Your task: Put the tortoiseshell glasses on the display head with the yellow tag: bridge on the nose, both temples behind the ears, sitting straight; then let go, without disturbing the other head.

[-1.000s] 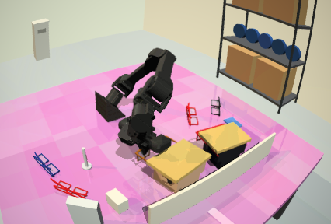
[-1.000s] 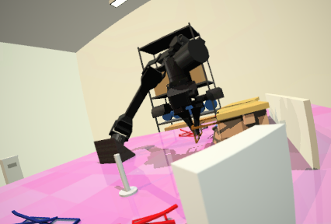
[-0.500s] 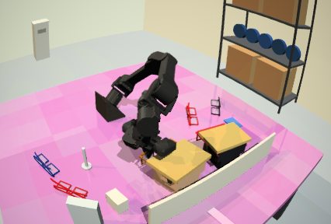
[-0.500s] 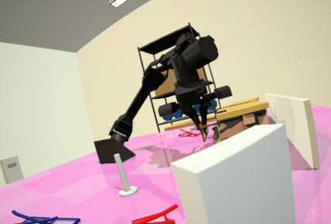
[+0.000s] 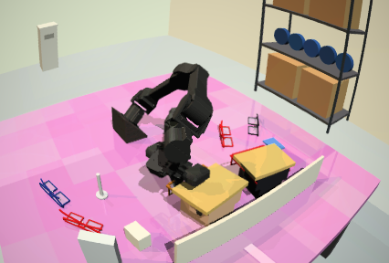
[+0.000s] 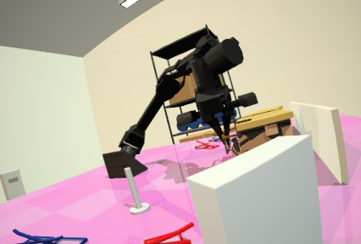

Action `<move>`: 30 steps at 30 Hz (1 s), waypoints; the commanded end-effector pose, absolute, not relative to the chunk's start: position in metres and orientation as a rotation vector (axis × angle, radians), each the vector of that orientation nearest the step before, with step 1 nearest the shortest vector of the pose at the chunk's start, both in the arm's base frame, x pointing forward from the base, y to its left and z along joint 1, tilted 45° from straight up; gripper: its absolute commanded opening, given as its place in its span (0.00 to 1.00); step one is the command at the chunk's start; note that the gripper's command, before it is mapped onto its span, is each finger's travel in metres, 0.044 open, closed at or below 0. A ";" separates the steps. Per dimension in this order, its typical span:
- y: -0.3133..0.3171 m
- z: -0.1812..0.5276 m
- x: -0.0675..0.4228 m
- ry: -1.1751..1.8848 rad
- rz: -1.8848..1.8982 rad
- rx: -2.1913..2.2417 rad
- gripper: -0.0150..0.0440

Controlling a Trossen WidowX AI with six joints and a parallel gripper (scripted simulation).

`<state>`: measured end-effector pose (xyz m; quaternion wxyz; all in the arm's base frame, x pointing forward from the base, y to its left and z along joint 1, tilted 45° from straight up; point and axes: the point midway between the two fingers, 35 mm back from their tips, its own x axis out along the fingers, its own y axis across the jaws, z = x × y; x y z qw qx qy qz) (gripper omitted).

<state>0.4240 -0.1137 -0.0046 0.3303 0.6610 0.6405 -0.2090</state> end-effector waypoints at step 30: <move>-0.110 -0.010 0.424 1.681 -0.549 1.731 0.44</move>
